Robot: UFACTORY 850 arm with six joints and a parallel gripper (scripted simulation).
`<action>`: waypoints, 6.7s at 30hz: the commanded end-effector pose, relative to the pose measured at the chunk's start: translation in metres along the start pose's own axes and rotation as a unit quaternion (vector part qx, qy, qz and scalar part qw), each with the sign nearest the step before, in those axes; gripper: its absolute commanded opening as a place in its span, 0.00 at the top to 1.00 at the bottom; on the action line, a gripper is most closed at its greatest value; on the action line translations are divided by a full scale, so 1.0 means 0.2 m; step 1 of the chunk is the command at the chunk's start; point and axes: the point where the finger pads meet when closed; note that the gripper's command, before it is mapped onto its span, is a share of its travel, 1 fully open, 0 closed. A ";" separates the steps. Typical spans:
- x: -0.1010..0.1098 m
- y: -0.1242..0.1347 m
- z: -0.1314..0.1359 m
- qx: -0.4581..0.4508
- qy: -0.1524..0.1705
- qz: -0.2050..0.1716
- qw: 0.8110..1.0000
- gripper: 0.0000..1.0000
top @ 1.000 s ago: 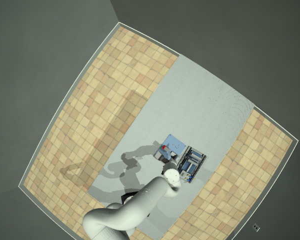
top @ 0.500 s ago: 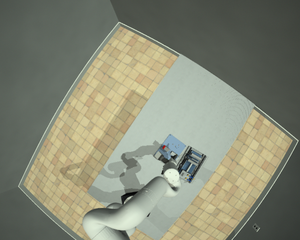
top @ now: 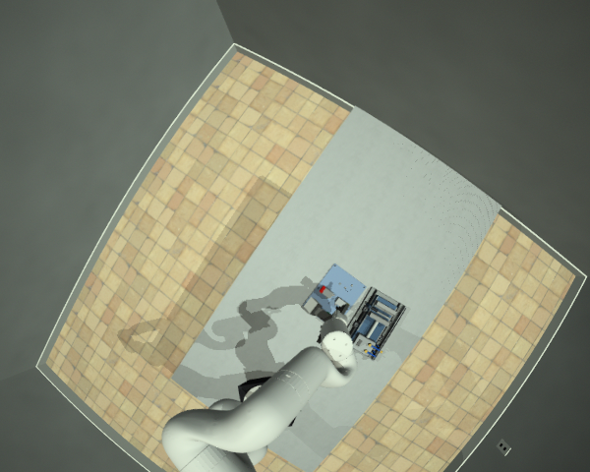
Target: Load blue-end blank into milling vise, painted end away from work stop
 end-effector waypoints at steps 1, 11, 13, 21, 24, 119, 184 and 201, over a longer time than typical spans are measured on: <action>0.00 0.00 0.00 0.000 0.001 0.000 1.000 0.00; 0.00 -0.01 0.01 0.000 0.001 0.000 1.000 0.00; 0.00 -0.01 0.01 0.000 0.001 0.000 1.000 0.00; 0.00 -0.18 0.00 0.000 0.001 0.000 1.000 0.00; 0.00 -0.25 0.00 0.000 0.001 0.000 1.000 0.00; 0.00 -0.46 -0.01 0.000 0.001 0.001 1.000 0.00; 0.00 0.00 0.00 0.000 0.001 0.000 1.000 0.00; 0.00 0.00 0.00 0.004 0.002 0.001 1.000 0.37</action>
Point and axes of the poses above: the point where the finger pads meet when closed, its own x axis back along the fingers, its own z axis across the jaws, y = z × x, and after that the axes turned 1 degree about -x, right-handed
